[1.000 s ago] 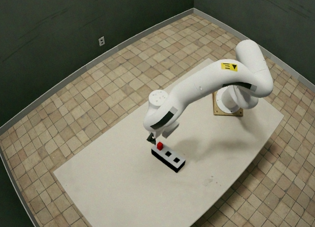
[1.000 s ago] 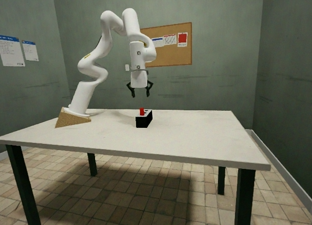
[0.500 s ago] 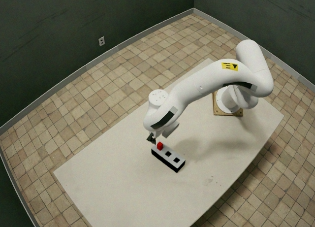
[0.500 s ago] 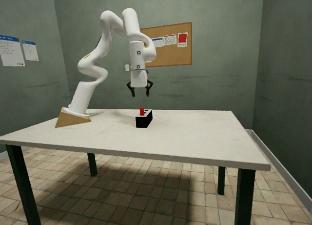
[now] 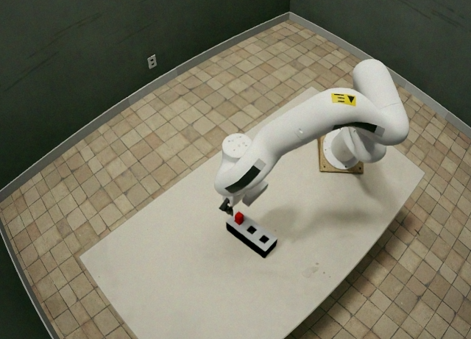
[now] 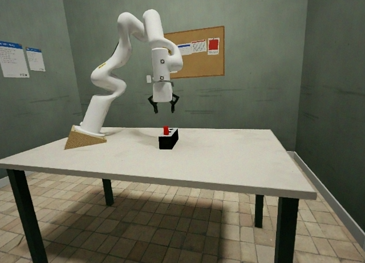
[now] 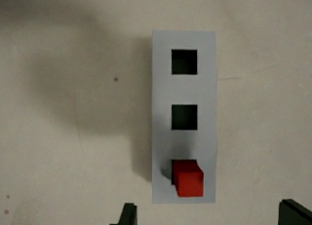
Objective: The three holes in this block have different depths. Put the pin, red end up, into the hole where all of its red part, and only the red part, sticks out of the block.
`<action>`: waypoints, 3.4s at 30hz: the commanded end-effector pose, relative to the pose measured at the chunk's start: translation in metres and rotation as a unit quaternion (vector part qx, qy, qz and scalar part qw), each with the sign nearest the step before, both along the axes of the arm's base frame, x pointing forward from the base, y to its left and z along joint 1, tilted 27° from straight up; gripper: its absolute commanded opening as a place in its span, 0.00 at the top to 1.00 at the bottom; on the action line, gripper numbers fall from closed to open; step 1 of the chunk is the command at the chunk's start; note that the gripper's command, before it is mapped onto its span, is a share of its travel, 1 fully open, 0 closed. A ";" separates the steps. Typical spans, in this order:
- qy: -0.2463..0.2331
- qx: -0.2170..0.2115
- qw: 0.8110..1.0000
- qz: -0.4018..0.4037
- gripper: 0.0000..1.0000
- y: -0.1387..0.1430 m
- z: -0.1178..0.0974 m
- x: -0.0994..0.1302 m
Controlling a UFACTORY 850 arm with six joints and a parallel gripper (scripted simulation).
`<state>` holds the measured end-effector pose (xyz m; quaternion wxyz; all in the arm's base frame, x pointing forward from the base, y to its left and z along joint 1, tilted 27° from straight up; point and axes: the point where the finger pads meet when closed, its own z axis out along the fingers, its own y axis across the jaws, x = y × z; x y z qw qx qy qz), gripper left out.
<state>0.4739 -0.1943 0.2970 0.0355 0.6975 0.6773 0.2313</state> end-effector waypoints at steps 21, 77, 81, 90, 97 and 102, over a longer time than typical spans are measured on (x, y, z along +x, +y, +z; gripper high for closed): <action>-0.001 0.000 1.000 0.000 0.00 0.000 0.001 0.000; 0.000 -0.001 1.000 0.000 1.00 0.025 -0.079 0.036; 0.000 -0.001 1.000 0.000 1.00 0.025 -0.079 0.036; 0.000 -0.001 1.000 0.000 1.00 0.025 -0.079 0.036; 0.000 -0.001 1.000 0.000 1.00 0.023 -0.071 0.033; 0.000 -0.001 1.000 0.000 1.00 0.023 -0.071 0.033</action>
